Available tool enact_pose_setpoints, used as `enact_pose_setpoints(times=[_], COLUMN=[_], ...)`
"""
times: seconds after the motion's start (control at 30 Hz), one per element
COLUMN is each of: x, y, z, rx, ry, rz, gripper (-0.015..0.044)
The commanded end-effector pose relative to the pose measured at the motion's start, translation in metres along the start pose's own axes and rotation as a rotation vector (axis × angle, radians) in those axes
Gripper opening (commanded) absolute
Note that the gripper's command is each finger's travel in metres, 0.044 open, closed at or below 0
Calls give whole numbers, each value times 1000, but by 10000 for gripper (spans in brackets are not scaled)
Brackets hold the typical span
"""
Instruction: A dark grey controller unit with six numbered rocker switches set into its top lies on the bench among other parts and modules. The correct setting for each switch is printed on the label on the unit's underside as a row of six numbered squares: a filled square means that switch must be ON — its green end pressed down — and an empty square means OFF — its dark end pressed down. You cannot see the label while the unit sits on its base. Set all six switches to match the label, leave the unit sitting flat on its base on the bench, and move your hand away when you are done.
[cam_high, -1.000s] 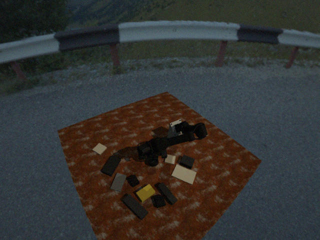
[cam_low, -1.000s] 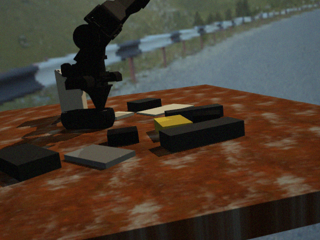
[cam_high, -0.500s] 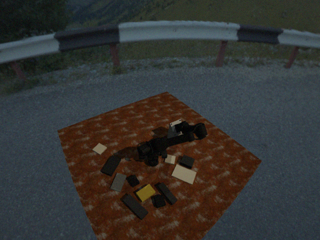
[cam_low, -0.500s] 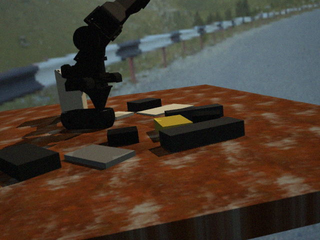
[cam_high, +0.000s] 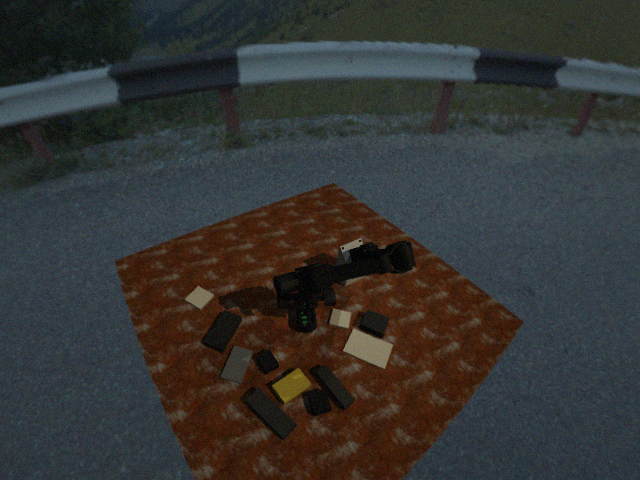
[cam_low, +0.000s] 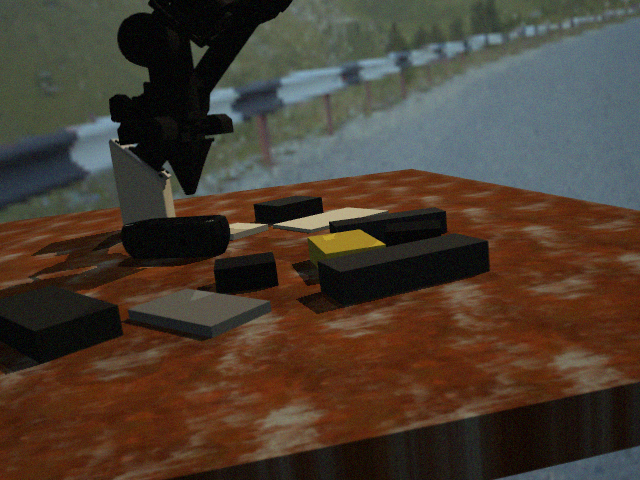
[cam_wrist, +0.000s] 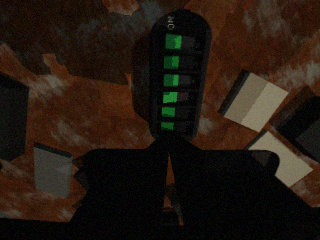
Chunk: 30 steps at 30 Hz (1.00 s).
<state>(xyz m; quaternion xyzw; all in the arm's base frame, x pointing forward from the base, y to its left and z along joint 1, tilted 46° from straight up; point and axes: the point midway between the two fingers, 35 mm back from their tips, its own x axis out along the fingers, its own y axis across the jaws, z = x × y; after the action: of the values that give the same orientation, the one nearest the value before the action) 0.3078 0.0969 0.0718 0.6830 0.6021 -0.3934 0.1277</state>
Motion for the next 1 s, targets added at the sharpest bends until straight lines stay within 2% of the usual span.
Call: enact_pose_setpoints(times=[0.0, 0.7, 0.97], x=[-4, -4, 20], y=[-10, -12, -55], z=[37, 40, 38], rx=[22, 22, 23], ry=[-8, -10, -18], rz=[-4, -1, 169], gripper=[0, 0, 0])
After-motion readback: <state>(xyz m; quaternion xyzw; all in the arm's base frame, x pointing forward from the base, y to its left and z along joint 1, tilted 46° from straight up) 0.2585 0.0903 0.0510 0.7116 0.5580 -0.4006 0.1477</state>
